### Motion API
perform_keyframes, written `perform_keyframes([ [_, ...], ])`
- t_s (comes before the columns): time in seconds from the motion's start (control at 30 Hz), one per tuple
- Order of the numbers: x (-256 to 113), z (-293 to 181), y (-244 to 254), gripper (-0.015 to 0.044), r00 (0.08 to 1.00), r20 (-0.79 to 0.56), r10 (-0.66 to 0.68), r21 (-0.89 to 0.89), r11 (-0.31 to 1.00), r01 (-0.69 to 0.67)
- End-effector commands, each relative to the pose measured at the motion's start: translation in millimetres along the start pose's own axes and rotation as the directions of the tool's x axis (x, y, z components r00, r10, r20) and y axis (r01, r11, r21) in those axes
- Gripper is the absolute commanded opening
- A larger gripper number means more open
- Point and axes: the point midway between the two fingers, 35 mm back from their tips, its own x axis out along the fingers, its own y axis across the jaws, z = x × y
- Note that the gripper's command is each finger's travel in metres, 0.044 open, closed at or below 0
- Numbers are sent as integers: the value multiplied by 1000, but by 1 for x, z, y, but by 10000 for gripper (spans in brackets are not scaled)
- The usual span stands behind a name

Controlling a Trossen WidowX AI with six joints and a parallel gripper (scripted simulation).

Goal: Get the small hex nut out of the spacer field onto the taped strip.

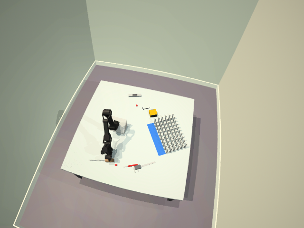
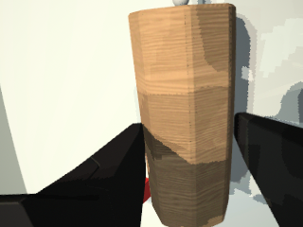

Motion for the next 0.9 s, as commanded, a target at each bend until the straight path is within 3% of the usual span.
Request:
perform_keyframes([
  [0.0, 0, 0, 0, 53, 1000, 0, -1, 0, 1000, 1],
  [0.5, 0, 0, 0, 440, 1000, 0, -1, 0, 1000, 1],
  [0.87, -57, 1, 48, 440, 1000, -5, 19, 1, 1000, -19],
])
